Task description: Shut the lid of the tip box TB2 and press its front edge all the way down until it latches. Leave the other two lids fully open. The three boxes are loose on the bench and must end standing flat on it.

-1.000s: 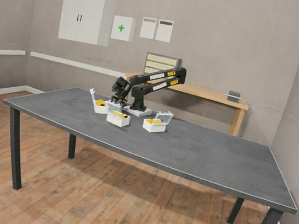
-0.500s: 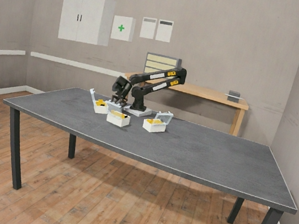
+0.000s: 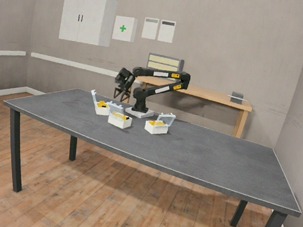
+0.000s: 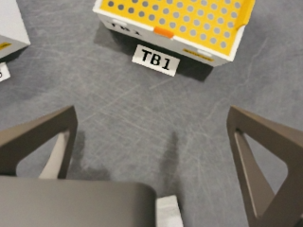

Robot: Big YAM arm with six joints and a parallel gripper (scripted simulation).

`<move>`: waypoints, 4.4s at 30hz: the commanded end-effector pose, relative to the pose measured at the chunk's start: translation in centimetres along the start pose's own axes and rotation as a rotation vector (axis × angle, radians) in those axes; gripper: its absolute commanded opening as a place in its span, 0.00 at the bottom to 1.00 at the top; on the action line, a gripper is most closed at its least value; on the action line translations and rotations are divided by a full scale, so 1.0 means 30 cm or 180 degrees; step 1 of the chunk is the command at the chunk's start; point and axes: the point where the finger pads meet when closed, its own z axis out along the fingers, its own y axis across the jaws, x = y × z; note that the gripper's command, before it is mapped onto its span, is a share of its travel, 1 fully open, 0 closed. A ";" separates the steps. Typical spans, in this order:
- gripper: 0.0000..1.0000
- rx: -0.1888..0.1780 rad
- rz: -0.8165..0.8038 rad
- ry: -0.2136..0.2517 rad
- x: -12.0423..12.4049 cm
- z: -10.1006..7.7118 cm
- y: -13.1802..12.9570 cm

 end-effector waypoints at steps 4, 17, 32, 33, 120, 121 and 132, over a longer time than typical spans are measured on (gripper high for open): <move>1.00 0.0119 -0.0101 -0.0282 -0.168 -0.221 -0.023; 1.00 0.0094 -0.0081 -0.0219 -0.198 -0.280 -0.023; 1.00 0.0108 -0.0092 -0.0250 -0.206 -0.281 -0.027; 1.00 0.0108 -0.0092 -0.0250 -0.206 -0.281 -0.027; 1.00 -0.1021 -0.1979 -0.0317 -0.236 -0.268 0.416; 1.00 -0.1052 -0.2021 -0.0319 -0.233 -0.270 0.434; 1.00 -0.1117 -0.1905 -0.0307 -0.210 -0.286 0.561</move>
